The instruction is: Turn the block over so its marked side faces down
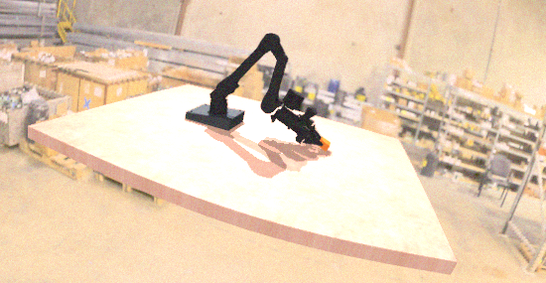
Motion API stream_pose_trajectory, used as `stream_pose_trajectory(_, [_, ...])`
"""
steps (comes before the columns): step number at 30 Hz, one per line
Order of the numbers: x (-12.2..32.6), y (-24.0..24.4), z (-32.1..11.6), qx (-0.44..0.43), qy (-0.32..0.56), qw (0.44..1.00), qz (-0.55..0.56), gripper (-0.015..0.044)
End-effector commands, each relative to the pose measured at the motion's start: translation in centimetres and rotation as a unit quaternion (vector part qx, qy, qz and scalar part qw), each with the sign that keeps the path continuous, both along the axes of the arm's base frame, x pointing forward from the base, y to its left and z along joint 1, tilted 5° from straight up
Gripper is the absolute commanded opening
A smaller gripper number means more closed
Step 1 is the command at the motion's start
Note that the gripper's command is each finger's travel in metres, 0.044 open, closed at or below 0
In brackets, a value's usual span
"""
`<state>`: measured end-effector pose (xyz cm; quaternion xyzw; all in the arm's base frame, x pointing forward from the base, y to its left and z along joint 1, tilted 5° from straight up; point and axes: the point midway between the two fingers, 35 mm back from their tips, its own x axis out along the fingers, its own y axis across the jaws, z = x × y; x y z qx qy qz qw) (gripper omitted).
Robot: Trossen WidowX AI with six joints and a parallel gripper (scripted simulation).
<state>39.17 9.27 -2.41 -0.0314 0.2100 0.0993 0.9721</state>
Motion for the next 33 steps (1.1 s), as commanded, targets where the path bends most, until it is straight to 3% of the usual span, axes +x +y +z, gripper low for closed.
stream_pose_trajectory(1, [0.04, -0.04, 0.1, -0.001, -0.003, 1.0, -0.001, 0.0341])
stream_pose_trajectory(5, [0.04, -0.04, 0.1, -0.001, -0.003, 1.0, -0.001, 0.044])
stream_pose_trajectory(33, [0.04, -0.04, 0.1, -0.001, -0.003, 1.0, -0.001, 0.044])
